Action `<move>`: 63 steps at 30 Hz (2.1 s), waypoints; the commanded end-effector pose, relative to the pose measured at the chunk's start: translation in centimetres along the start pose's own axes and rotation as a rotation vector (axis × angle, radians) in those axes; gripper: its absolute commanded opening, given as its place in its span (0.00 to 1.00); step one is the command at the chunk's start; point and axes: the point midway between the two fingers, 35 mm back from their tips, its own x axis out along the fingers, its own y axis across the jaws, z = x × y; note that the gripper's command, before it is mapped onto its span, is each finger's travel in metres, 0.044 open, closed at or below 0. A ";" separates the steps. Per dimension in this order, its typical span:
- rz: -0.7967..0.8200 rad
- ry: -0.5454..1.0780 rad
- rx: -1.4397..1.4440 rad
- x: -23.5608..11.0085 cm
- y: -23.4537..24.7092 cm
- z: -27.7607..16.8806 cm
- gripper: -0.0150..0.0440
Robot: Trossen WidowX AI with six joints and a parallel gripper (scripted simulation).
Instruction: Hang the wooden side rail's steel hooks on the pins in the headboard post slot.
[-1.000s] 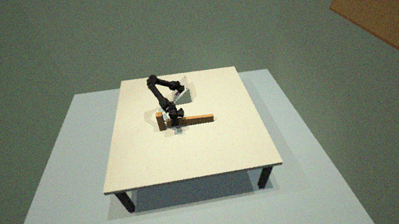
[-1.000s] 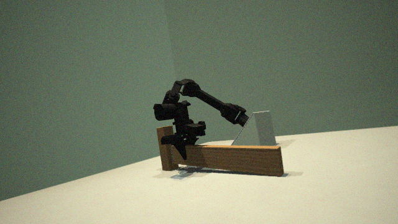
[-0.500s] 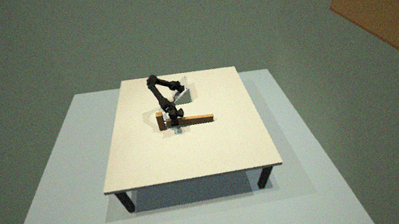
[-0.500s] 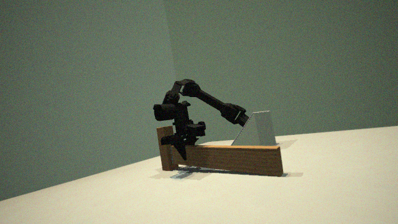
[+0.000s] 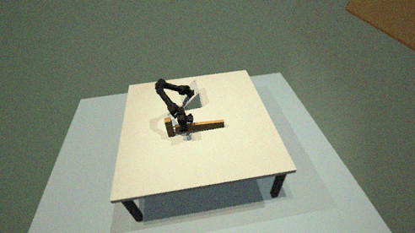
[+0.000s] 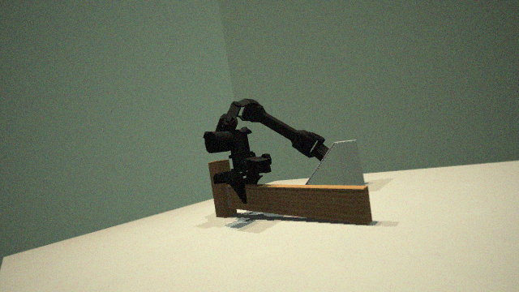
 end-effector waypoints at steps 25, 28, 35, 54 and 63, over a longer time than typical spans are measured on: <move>-0.009 0.003 -0.001 -0.3 -0.1 -0.5 0.25; -0.009 0.003 -0.001 -0.3 -0.1 -0.5 0.25; -0.009 0.003 -0.001 -0.3 -0.2 -0.6 0.25; -0.009 0.003 -0.001 -0.3 -0.2 -0.8 0.25; -0.009 0.003 -0.001 -0.4 -0.2 -0.9 0.25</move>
